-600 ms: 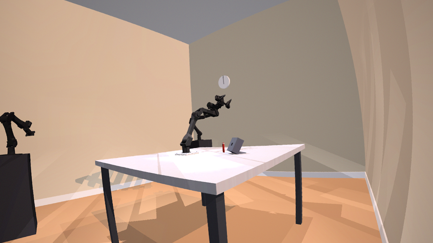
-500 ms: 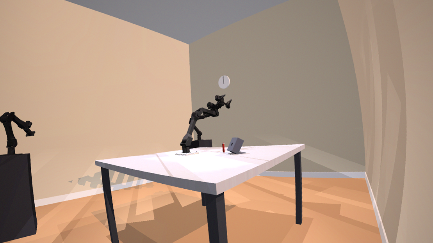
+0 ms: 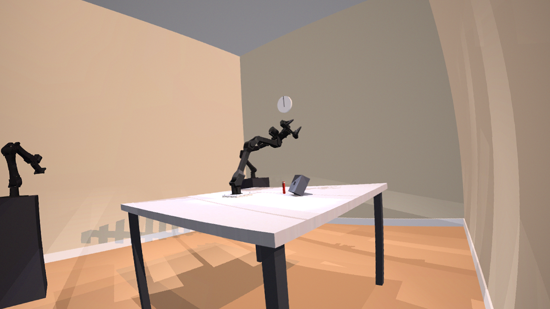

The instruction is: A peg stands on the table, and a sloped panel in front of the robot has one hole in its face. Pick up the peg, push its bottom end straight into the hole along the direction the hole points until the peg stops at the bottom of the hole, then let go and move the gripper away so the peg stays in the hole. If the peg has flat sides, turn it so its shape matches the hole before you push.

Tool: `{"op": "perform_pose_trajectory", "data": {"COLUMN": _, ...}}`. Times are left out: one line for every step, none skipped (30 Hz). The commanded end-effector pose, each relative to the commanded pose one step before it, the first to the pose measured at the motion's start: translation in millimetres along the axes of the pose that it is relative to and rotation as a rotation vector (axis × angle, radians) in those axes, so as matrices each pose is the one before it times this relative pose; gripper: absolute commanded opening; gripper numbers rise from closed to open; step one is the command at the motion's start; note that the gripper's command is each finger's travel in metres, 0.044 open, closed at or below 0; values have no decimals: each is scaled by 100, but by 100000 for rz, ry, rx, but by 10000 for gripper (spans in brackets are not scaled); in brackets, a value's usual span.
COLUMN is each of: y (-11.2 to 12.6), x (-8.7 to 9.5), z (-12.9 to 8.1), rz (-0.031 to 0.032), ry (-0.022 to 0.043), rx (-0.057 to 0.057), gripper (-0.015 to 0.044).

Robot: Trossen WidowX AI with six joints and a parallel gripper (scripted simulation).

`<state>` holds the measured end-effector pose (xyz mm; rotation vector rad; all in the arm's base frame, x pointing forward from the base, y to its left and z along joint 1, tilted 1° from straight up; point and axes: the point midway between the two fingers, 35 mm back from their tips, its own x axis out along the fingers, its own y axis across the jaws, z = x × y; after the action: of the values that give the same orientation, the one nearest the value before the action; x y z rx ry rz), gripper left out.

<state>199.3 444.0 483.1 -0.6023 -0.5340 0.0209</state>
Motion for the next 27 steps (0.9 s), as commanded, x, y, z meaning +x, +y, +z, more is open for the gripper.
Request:
{"op": "perform_pose_trajectory", "data": {"y": 984, "x": 943, "z": -663, "rz": 3546, "ry": -1755, "rx": -1720, "gripper": 440}}
{"op": "perform_pose_trajectory", "data": {"y": 263, "x": 276, "z": -214, "rz": 1048, "ry": -337, "rx": -435, "gripper": 440}}
{"op": "perform_pose_trajectory", "data": {"y": 256, "x": 281, "z": -235, "rz": 1067, "ry": -271, "rx": -421, "gripper": 440}}
{"op": "perform_pose_trajectory", "data": {"y": 257, "x": 278, "z": -248, "rz": 1107, "ry": -227, "rx": -402, "gripper": 440}}
{"op": "perform_pose_trajectory", "data": {"y": 258, "x": 275, "z": -261, "rz": 1144, "ry": -182, "rx": -381, "gripper": 440}}
{"op": "perform_pose_trajectory", "data": {"y": 258, "x": 272, "z": -274, "rz": 1181, "ry": -136, "rx": -360, "gripper": 440}}
{"op": "perform_pose_trajectory", "data": {"y": 257, "x": 268, "z": -287, "rz": 1216, "ry": -89, "rx": -339, "gripper": 440}}
{"op": "perform_pose_trajectory", "data": {"y": 257, "x": 265, "z": -300, "rz": 1250, "ry": -41, "rx": -316, "gripper": 440}}
{"op": "perform_pose_trajectory", "data": {"y": 256, "x": 262, "z": -312, "rz": 1283, "ry": 8, "rx": -293, "gripper": 440}}
{"op": "perform_pose_trajectory", "data": {"y": 256, "x": 257, "z": -324, "rz": 1316, "ry": 55, "rx": -269, "gripper": 440}}
{"op": "perform_pose_trajectory", "data": {"y": 255, "x": 253, "z": -336, "rz": 1349, "ry": 103, "rx": -243, "gripper": 440}}
{"op": "perform_pose_trajectory", "data": {"y": 257, "x": 247, "z": -346, "rz": 1385, "ry": 146, "rx": -216, "gripper": 440}}
{"op": "perform_pose_trajectory", "data": {"y": 254, "x": 243, "z": -358, "rz": 1412, "ry": 198, "rx": -190, "gripper": 440}}
{"op": "perform_pose_trajectory", "data": {"y": 252, "x": 240, "z": -371, "rz": 1438, "ry": 251, "rx": -163, "gripper": 440}}
{"op": "perform_pose_trajectory", "data": {"y": 249, "x": 236, "z": -383, "rz": 1462, "ry": 304, "rx": -136, "gripper": 440}}
{"op": "perform_pose_trajectory", "data": {"y": 248, "x": 231, "z": -393, "rz": 1489, "ry": 353, "rx": -107, "gripper": 440}}
{"op": "perform_pose_trajectory", "data": {"y": 246, "x": 226, "z": -404, "rz": 1514, "ry": 404, "rx": -77, "gripper": 440}}
{"op": "perform_pose_trajectory", "data": {"y": 244, "x": 222, "z": -415, "rz": 1538, "ry": 455, "rx": -47, "gripper": 440}}
{"op": "perform_pose_trajectory", "data": {"y": 241, "x": 218, "z": -426, "rz": 1556, "ry": 510, "rx": -16, "gripper": 440}}
{"op": "perform_pose_trajectory", "data": {"y": 236, "x": 214, "z": -438, "rz": 1572, "ry": 566, "rx": 14, "gripper": 440}}
{"op": "perform_pose_trajectory", "data": {"y": 232, "x": 210, "z": -449, "rz": 1587, "ry": 622, "rx": 46, "gripper": 440}}
{"op": "perform_pose_trajectory", "data": {"y": 227, "x": 207, "z": -461, "rz": 1600, "ry": 678, "rx": 78, "gripper": 440}}
{"op": "perform_pose_trajectory", "data": {"y": 222, "x": 203, "z": -472, "rz": 1611, "ry": 734, "rx": 111, "gripper": 440}}
{"op": "perform_pose_trajectory", "data": {"y": 216, "x": 199, "z": -483, "rz": 1621, "ry": 790, "rx": 145, "gripper": 440}}
{"op": "perform_pose_trajectory", "data": {"y": 210, "x": 195, "z": -493, "rz": 1629, "ry": 847, "rx": 179, "gripper": 440}}
{"op": "perform_pose_trajectory", "data": {"y": 204, "x": 192, "z": -504, "rz": 1635, "ry": 903, "rx": 214, "gripper": 440}}
{"op": "perform_pose_trajectory", "data": {"y": 198, "x": 188, "z": -514, "rz": 1640, "ry": 959, "rx": 249, "gripper": 440}}
